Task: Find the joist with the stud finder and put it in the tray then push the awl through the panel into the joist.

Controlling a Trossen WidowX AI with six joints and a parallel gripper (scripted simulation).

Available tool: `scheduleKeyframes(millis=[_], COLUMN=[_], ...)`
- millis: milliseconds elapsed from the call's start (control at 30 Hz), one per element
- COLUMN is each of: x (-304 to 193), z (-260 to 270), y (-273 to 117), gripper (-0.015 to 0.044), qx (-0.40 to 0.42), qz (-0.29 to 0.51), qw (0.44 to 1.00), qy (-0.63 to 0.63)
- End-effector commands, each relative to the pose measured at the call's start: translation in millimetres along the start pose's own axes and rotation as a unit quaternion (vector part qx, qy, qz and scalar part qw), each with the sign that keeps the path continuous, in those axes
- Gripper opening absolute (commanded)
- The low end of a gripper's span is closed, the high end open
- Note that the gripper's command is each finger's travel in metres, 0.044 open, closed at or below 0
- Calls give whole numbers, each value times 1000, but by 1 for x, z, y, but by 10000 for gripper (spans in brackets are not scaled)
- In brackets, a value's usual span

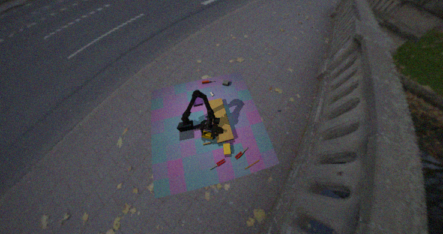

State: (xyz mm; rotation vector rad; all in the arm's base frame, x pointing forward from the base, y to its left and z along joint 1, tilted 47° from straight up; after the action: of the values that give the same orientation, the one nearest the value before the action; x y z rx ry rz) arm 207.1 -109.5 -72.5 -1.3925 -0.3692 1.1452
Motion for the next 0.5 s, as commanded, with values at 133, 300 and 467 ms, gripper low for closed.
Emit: scheduleKeyframes(millis=[133, 300, 467], x=[0, 0, 0], z=[0, 0, 0], y=[0, -3, -12], gripper=[440, 440, 440], qx=[0, 0, 0], qz=[0, 0, 0], qw=[1000, 1000, 1000], qy=[0, 0, 0])
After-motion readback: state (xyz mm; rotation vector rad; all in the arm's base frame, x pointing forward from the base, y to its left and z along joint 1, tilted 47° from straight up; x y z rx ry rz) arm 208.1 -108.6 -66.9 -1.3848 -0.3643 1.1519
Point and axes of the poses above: the point midway between the two fingers, 35 mm back from their tips, its own y axis out along the fingers, its own z axis across the jaws, x = y × z, the point moved 5 cm from there along -y, back along the fingers, and after that the axes turned 12 degrees about y, right-handed, at the moved point
